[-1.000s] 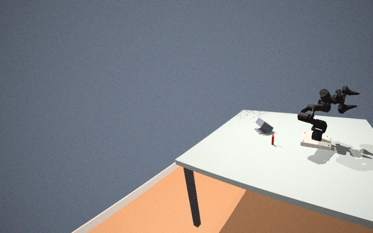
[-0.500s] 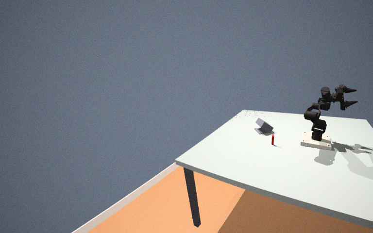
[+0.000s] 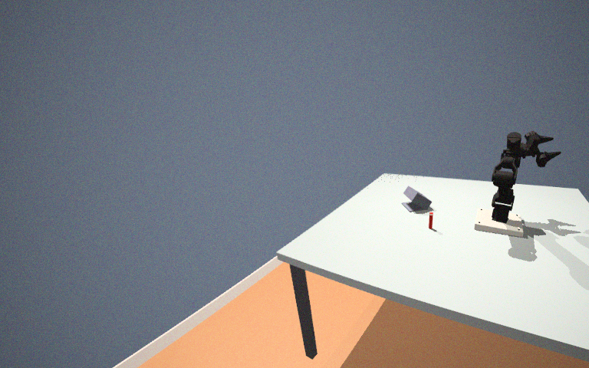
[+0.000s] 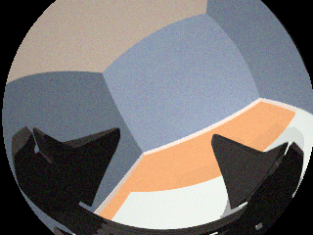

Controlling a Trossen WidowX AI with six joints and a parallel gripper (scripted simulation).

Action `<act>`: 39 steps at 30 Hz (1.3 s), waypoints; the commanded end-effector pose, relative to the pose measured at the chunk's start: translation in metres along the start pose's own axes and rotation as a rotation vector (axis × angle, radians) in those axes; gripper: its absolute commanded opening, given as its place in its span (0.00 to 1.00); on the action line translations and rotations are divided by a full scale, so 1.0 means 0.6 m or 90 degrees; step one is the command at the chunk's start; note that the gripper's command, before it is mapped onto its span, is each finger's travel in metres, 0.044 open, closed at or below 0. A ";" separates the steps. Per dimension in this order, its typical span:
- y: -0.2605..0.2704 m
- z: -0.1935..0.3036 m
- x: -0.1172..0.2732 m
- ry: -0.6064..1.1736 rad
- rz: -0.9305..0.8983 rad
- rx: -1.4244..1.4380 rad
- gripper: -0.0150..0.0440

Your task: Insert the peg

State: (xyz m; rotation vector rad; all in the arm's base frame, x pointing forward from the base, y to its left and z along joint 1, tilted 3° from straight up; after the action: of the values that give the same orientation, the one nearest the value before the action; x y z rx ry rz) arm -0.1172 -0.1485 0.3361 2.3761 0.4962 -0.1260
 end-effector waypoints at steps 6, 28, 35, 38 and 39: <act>0.064 0.036 0.017 0.076 -0.099 0.043 1.00; 0.191 0.118 0.115 0.242 -0.340 0.153 1.00; 0.222 0.140 0.160 0.291 -0.420 0.187 1.00; 0.234 0.148 0.182 0.312 -0.455 0.202 1.00; 0.238 0.151 0.189 0.319 -0.467 0.207 1.00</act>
State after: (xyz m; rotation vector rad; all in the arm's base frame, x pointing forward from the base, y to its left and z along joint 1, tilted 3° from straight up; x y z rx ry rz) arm 0.0281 -0.2639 0.3334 2.4279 1.5745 0.0570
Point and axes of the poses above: the point midway between the two fingers, 35 mm back from their tips, its own x axis back along the fingers, its own y axis across the jaws, z = x × y, the point moved 2 cm from there along x, back along the fingers, and after that the axes turned 5 degrees about -x, right-handed, at the moved point
